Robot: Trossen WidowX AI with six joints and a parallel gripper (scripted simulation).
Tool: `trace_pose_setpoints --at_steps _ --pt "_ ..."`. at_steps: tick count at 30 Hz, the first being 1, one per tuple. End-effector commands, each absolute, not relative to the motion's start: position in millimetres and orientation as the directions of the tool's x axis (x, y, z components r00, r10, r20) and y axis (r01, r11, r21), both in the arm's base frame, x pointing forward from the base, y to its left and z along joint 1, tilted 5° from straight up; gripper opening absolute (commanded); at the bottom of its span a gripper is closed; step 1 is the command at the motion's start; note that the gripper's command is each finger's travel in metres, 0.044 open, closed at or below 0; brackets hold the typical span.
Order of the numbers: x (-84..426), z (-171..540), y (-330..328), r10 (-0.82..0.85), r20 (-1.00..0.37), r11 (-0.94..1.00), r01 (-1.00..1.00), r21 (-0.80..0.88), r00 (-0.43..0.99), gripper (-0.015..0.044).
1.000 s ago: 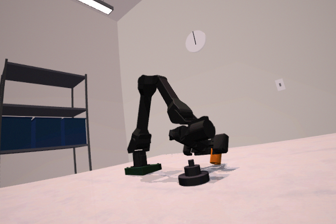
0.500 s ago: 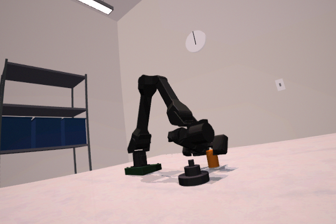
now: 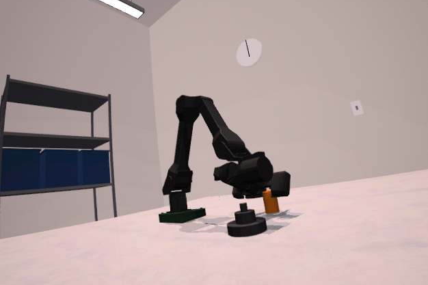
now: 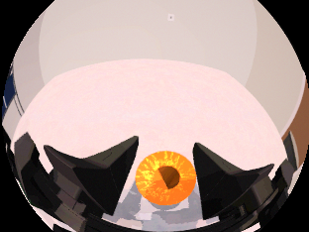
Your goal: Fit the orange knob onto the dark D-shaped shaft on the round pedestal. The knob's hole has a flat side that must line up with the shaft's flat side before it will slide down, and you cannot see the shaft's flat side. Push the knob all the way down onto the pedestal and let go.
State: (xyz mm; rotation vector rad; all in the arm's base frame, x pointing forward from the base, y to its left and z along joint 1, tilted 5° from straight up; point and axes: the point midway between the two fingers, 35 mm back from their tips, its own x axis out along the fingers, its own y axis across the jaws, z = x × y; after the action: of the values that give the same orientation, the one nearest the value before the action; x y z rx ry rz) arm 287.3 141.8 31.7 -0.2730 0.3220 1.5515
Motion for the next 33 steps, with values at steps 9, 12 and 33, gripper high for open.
trace_pose_setpoints --at_steps 9,12,33 --pt "287 32 142 0.930 -0.367 0.005 -1.000 0.030 -0.007 0.0440" --pt "287 32 142 0.930 -0.367 0.005 -1.000 0.030 -0.007 0.0440" --pt "287 103 145 0.538 -0.833 -0.033 -0.991 0.133 -0.130 0.0440"
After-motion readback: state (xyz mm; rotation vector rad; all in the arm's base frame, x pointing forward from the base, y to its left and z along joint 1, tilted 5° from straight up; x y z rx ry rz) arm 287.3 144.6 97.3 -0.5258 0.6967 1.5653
